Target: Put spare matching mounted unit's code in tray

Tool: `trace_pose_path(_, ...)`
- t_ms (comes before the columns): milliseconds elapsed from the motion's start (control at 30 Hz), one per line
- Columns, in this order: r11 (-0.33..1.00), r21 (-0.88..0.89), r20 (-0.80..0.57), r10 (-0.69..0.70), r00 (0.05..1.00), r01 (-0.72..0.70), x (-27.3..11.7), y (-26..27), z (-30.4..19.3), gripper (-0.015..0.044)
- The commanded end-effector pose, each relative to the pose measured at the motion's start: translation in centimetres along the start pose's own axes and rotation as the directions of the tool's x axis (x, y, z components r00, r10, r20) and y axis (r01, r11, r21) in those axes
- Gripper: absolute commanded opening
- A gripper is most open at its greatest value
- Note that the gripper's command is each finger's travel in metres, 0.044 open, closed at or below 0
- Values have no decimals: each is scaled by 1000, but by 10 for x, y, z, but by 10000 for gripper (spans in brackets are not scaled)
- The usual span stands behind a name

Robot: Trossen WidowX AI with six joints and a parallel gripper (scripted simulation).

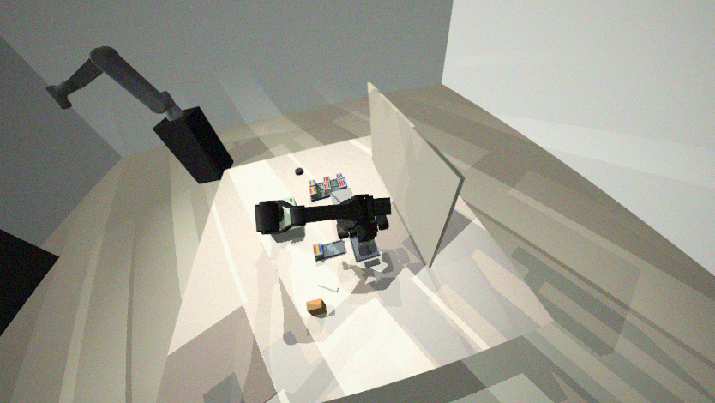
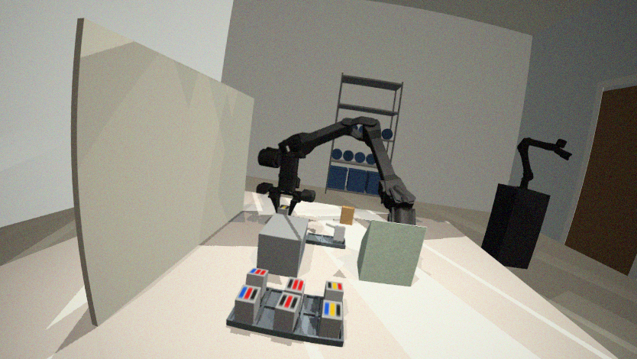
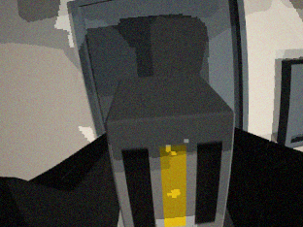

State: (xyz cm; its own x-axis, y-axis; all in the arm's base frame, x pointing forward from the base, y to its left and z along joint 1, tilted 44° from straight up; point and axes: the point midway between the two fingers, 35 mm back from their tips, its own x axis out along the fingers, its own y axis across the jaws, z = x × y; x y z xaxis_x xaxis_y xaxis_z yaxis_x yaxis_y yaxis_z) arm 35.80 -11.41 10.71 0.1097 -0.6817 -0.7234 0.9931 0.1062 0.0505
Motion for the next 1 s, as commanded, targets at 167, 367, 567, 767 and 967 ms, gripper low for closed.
trace_pose_path(167, 1000, -8, -2, -1, 1000, 1, 10, -2, -1, 0)
trace_pose_path(367, 1000, -8, -1, -1, 1000, 1, 16, -3, -1, 0)
trace_pose_path(567, 1000, -8, 1, -1, 1000, 1, 21, -4, 0, 0)
trace_pose_path(767, 1000, -8, 3, -1, 1000, 1, 27, -6, 0, 0)
trace_pose_path(967, 1000, -9, 5, -1, 1000, 1, 33, -7, 1, 0)
